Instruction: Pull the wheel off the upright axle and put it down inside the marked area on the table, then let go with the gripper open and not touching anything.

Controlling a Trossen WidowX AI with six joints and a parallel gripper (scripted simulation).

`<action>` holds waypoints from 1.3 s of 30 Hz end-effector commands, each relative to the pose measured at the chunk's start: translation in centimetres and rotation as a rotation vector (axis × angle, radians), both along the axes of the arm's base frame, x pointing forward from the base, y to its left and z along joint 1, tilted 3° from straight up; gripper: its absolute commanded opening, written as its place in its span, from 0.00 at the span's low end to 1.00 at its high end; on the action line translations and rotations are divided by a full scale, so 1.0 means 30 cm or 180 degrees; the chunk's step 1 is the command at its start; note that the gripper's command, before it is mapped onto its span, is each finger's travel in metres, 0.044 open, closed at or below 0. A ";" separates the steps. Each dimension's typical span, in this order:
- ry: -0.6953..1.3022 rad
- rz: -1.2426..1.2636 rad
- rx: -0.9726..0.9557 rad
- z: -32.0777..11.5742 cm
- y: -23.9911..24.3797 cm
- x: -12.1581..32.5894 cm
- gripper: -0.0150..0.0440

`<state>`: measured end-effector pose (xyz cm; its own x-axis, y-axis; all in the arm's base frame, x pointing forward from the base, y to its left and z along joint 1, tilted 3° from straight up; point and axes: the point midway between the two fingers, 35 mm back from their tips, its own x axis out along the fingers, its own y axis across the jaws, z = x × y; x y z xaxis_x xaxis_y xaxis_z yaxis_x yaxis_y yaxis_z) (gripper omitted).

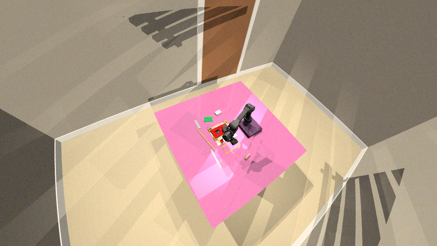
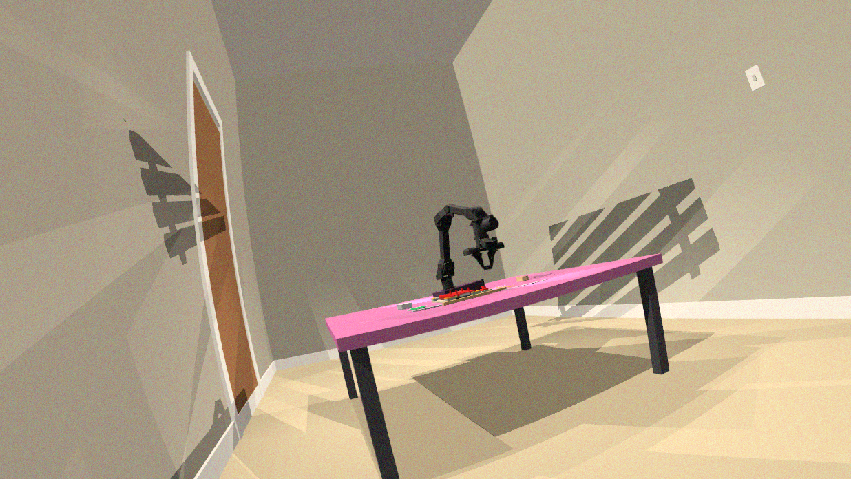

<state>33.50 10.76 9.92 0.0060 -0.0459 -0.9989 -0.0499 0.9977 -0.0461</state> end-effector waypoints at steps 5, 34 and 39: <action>0.0005 -0.0031 0.0027 0.005 0.111 -0.087 0.25; 0.0008 -0.0034 0.0029 -0.336 0.132 -0.117 0.25; 0.0021 -0.0037 0.0011 -0.329 0.129 -0.119 0.34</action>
